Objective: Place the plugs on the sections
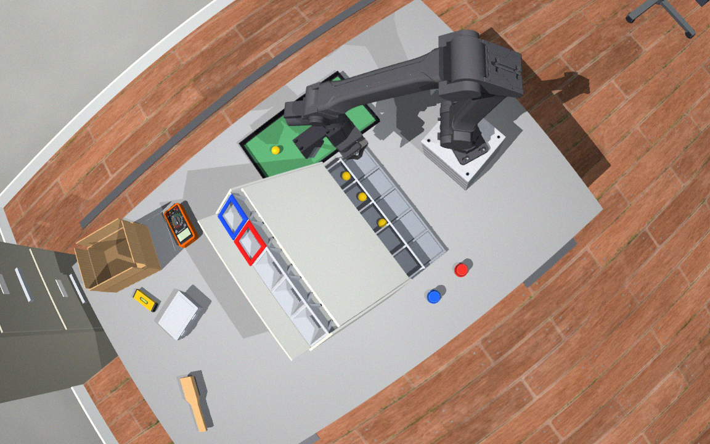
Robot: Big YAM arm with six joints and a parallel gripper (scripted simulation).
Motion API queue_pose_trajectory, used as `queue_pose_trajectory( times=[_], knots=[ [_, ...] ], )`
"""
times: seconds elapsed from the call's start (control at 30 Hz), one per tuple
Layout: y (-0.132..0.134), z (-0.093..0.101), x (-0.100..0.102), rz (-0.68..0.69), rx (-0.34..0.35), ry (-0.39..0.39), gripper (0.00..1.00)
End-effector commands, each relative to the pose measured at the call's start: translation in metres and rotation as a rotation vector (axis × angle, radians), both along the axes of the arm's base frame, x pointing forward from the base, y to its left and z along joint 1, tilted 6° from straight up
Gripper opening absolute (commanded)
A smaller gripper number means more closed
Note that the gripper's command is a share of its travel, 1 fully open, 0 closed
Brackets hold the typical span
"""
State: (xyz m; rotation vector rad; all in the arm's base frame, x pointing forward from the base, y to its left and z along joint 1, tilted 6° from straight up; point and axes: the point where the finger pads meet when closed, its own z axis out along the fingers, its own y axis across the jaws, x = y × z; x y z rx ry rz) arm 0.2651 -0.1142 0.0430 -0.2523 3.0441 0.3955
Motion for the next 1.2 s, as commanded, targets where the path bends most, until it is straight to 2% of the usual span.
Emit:
queue_pose_trajectory(
  times=[0.0,0.07,0.57,0.63,1.13,1.17],
  knots=[
    [-0.015,0.012,0.019,0.005,-0.023,-0.047,0.80],
    [-0.015,0.012,0.019,0.005,-0.023,-0.047,0.80],
    [-0.097,-0.006,0.120,0.004,-0.015,-0.032,0.80],
    [-0.097,-0.006,0.120,0.004,-0.015,-0.032,0.80],
    [-0.159,-0.013,0.197,-0.003,-0.009,-0.023,0.80],
    [-0.159,-0.013,0.197,-0.003,-0.009,-0.023,0.80]
  ],
)
